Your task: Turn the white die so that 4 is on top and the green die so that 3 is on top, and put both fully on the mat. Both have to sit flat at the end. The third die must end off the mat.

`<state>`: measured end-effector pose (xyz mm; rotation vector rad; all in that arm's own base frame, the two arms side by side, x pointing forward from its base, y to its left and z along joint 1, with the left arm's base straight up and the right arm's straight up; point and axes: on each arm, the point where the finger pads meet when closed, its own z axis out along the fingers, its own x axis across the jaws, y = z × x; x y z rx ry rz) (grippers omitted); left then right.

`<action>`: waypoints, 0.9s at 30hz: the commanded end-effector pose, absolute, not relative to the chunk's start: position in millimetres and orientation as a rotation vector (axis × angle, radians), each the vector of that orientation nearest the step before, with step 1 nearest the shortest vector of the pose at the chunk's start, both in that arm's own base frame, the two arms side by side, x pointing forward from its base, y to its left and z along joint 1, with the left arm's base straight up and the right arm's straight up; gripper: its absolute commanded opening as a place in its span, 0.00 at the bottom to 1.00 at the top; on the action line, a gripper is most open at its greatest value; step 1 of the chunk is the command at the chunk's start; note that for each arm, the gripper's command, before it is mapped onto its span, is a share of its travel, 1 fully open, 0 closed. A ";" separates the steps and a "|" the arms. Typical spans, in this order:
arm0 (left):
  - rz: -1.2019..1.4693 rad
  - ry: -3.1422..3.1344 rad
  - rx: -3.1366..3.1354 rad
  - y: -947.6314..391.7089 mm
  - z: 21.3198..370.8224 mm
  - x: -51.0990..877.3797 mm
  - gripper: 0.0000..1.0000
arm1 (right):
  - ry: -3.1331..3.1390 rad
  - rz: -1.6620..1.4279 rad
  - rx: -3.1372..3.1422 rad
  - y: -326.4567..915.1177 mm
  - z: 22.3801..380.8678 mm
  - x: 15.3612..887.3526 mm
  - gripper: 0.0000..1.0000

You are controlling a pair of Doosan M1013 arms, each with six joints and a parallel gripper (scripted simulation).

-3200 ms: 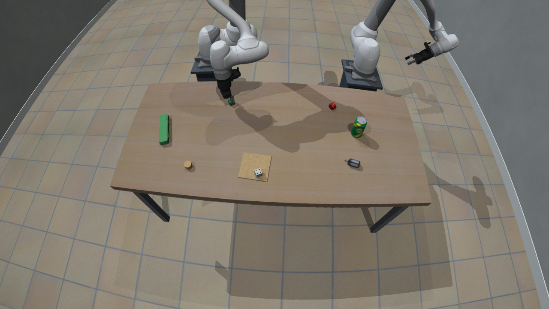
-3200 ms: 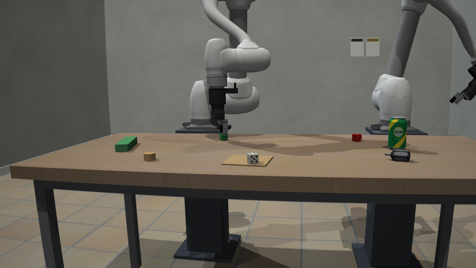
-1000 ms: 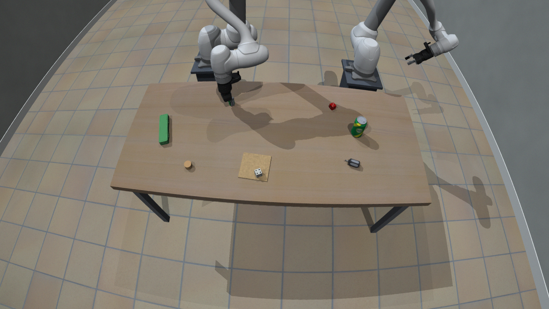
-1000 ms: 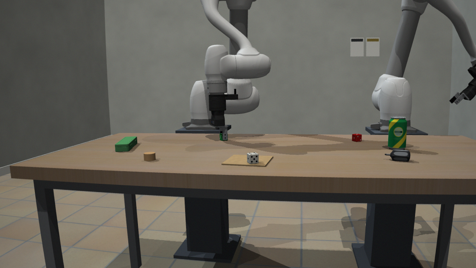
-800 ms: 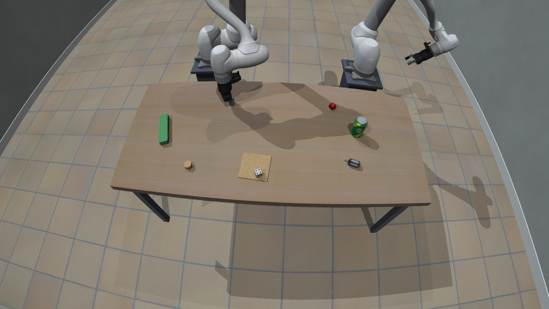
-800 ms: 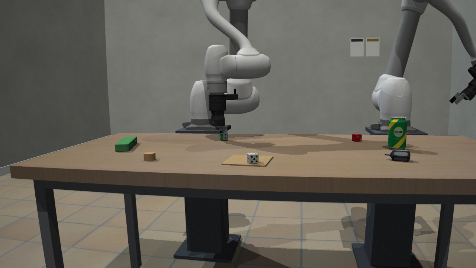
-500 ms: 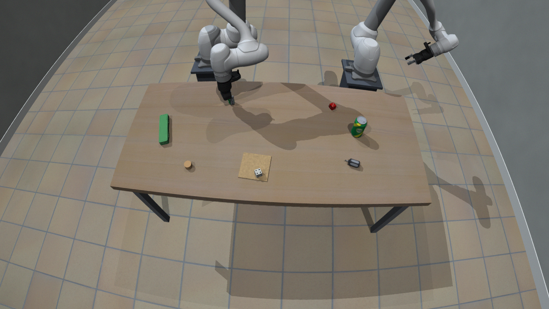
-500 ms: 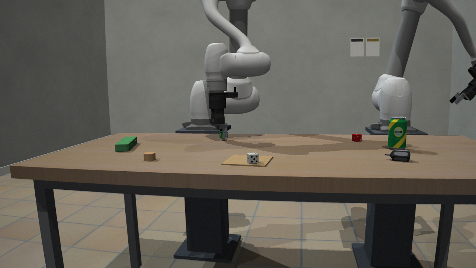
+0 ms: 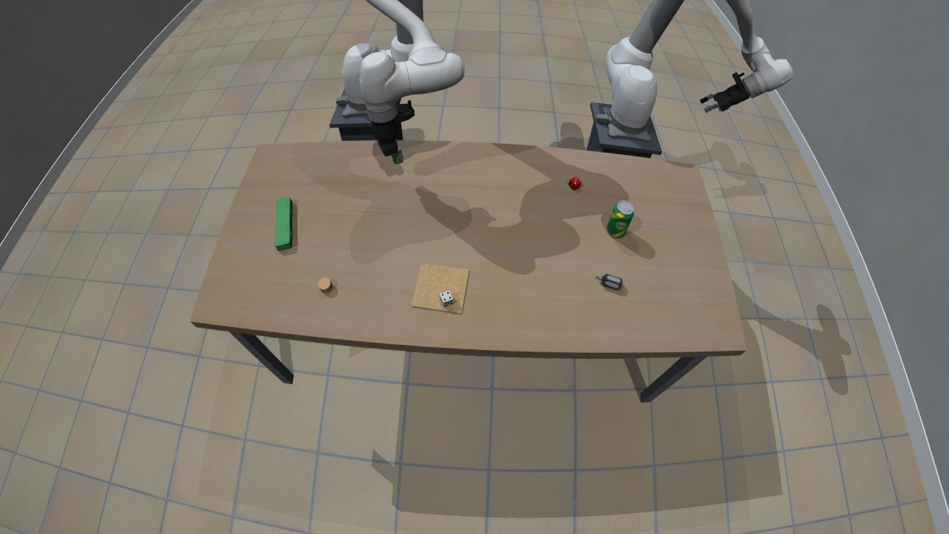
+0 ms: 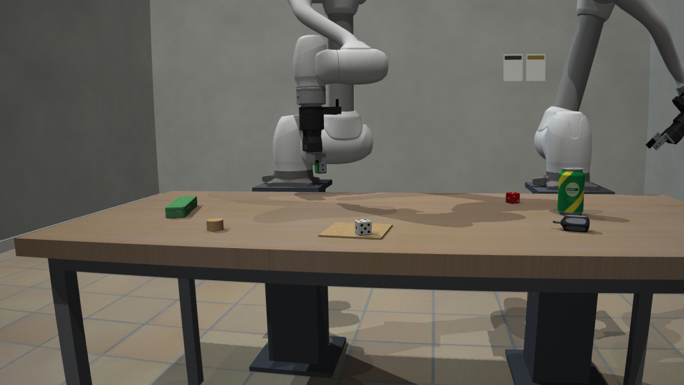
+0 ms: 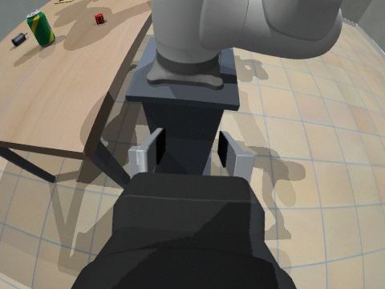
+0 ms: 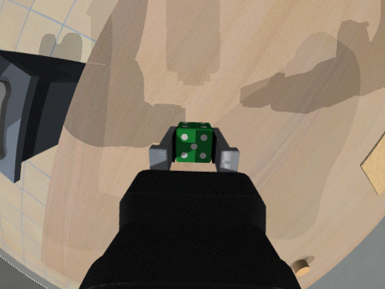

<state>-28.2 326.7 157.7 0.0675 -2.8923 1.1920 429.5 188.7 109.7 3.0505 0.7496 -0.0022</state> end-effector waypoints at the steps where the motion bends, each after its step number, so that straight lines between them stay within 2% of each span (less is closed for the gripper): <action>1: 1.194 -2.882 0.073 323.2 158.8 -32.4 1.00 | 0.757 0.000 3.049 188.6 119.4 431.4 0.57; 17: 1.194 -2.882 0.073 323.2 158.8 -32.4 1.00 | 0.688 0.000 3.065 191.4 120.7 438.0 0.57; 27: 1.194 -2.882 0.073 323.2 158.8 -32.4 1.00 | 0.117 0.000 3.139 212.7 129.4 491.7 0.57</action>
